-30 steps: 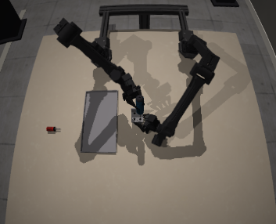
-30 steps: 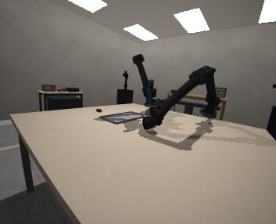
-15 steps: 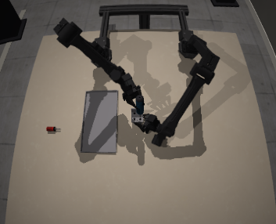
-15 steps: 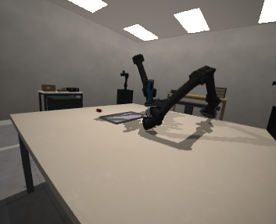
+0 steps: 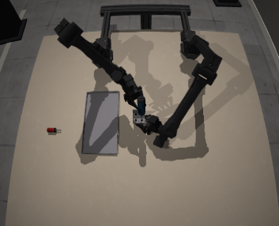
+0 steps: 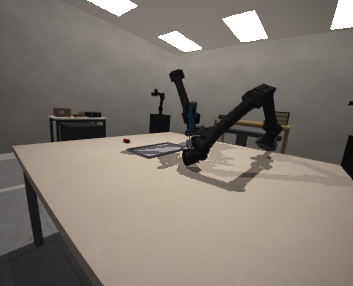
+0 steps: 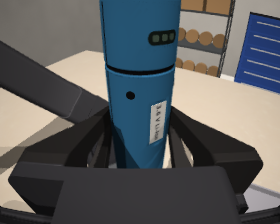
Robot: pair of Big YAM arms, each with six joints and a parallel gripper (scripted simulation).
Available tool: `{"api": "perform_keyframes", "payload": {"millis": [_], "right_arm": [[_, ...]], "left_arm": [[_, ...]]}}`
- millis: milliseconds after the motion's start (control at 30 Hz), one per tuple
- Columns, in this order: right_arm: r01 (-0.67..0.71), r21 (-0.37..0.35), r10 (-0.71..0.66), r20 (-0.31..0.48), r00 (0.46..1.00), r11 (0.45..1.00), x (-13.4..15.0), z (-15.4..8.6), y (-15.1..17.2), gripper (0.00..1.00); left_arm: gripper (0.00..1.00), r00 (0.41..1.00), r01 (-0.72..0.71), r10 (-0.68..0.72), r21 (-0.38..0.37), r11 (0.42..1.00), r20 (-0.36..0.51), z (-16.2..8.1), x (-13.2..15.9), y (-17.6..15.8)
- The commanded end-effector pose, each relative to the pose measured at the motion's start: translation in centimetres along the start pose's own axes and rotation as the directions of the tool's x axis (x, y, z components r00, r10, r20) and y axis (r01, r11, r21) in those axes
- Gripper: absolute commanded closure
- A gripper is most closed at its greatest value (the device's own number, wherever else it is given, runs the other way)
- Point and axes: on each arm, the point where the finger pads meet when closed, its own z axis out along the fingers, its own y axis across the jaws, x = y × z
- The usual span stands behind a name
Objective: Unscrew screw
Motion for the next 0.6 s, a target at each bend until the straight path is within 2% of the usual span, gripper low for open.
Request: {"api": "perform_keyframes", "payload": {"millis": [0,133,333,433,567], "right_arm": [[-0.026,0.030,0.023,0.085,0.996,0.999,-3.0,0.9,-1.2,0.58],[-0.021,0.019,0.020,0.051,0.998,1.000,-1.1,0.9,-0.7,0.58],[-0.019,0.022,0.018,0.045,0.999,1.000,-0.3,0.8,-0.9,0.58],[-0.026,0.018,0.025,0.077,0.997,0.999,-1.7,0.6,-0.7,0.58],[-0.027,0.016,0.026,0.080,0.996,1.000,-1.9,0.6,-0.6,0.58]], "left_arm": [[0.41,1.000,-0.026,0.026,-0.015,1.000,-0.003,-0.4,-0.7,1.0],[0.41,1.000,-0.026,0.026,-0.015,1.000,-0.003,-0.4,-0.7,1.0],[0.41,1.000,-0.026,0.026,-0.015,1.000,-0.003,-0.4,-0.7,1.0],[0.41,1.000,-0.026,0.026,-0.015,1.000,-0.003,-0.4,-0.7,1.0],[0.41,1.000,-0.026,0.026,-0.015,1.000,-0.003,-0.4,-0.7,1.0]]}}
